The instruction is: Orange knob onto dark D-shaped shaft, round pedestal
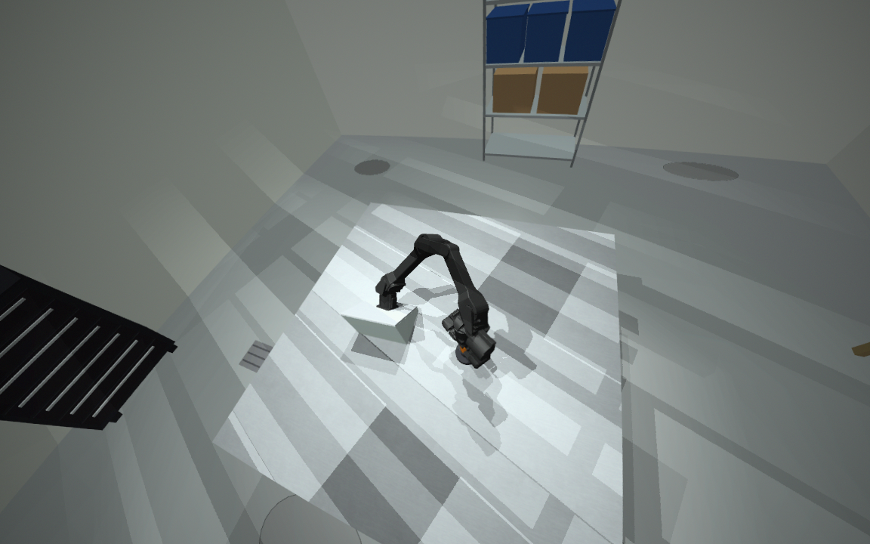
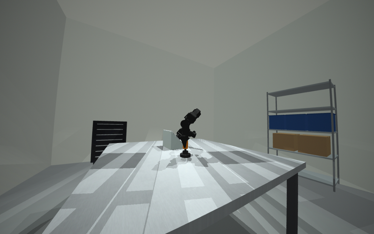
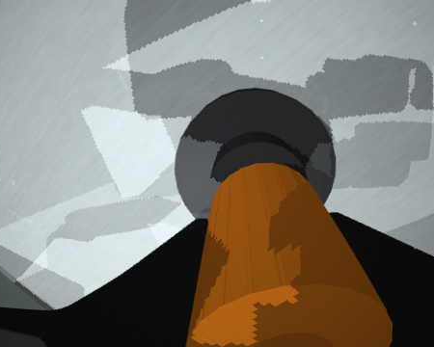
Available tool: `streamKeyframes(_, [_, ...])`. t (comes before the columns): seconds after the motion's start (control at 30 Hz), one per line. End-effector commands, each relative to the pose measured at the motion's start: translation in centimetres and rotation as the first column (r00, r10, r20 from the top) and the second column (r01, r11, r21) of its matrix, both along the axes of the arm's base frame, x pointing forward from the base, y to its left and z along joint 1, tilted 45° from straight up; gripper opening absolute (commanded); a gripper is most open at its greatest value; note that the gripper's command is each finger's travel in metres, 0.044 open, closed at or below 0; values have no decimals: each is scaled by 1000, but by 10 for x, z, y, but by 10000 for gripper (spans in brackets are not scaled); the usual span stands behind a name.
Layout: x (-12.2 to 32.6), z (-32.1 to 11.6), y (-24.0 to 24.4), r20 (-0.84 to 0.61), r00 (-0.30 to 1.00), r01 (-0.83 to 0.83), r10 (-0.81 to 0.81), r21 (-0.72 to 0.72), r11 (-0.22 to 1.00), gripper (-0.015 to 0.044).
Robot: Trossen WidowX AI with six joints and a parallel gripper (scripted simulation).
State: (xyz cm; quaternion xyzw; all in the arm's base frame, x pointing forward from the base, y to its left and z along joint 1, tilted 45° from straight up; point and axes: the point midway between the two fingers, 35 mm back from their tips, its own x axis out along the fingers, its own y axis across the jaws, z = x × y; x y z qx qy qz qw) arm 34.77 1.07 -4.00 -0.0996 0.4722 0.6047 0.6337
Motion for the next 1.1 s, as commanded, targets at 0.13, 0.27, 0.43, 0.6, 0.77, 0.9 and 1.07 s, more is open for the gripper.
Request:
streamKeyframes(0.13, [0,-2,1,5,1000,1,-1,0,1000,0])
streamKeyframes(0.27, [0,-2,1,5,1000,1,-1,0,1000,0])
streamKeyframes(0.43, [-1,2,-1,5,1000,1,-1,-1,1000,0])
streamKeyframes(0.6, [-1,3,-2,64,996,-63,62,13,998,0])
streamKeyframes(0.77, [-2,4,-2,147,978,-152,146,25,988,0])
streamKeyframes(0.9, [-2,4,-2,147,978,-152,146,25,988,0])
streamKeyframes(1.07, [-1,3,-2,147,978,-152,146,25,988,0])
